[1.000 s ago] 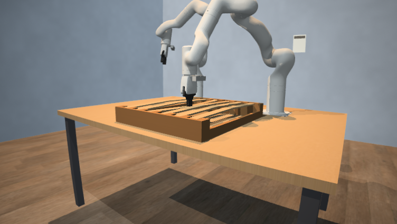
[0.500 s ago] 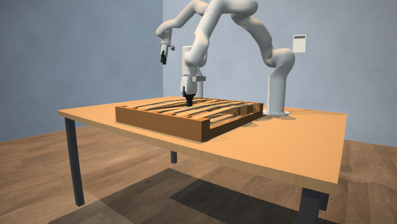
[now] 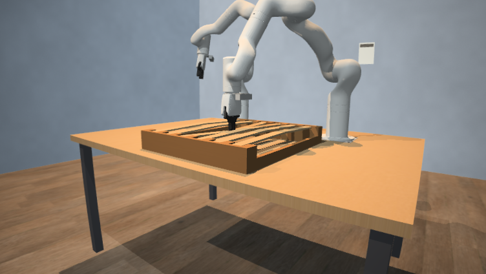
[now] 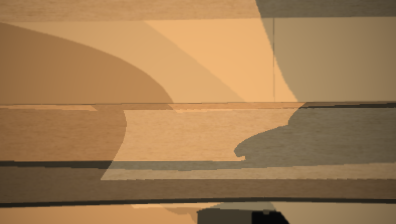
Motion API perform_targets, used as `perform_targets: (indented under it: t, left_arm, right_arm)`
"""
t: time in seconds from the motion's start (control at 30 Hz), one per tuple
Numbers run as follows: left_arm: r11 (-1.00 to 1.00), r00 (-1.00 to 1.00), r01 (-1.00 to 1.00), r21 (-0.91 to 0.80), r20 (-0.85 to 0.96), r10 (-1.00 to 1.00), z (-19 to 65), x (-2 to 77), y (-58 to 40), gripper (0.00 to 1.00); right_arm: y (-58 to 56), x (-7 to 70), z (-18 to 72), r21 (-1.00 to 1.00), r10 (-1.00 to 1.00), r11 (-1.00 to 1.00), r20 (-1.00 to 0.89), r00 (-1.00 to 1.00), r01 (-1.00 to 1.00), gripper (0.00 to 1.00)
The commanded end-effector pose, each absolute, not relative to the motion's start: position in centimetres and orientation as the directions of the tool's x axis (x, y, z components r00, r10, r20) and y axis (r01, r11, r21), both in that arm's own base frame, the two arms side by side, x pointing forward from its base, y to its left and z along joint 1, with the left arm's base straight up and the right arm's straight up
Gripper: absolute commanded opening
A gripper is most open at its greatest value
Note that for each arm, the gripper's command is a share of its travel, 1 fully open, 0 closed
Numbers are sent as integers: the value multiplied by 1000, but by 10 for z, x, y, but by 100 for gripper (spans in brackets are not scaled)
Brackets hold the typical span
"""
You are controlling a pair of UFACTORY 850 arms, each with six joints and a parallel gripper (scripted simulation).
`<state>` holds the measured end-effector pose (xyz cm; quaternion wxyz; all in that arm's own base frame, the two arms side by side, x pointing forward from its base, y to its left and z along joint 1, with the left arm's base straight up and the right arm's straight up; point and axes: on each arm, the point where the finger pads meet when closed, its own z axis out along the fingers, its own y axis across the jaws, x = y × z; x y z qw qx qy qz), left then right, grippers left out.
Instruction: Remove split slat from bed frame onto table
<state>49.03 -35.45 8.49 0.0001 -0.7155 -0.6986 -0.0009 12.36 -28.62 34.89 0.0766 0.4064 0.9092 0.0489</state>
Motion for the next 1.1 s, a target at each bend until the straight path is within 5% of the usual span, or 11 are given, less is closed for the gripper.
perform_targets:
  t: [0.0, 1.07]
  left_arm:
    - [-24, 24, 1000, 3, 0, 1000, 85, 491, -355, 0]
    - [-24, 24, 1000, 3, 0, 1000, 81, 491, -355, 0]
  right_arm:
    - [-287, 124, 350, 150, 746, 665, -101, -658, 731, 100]
    - [-287, 124, 350, 150, 746, 665, -101, -658, 731, 100]
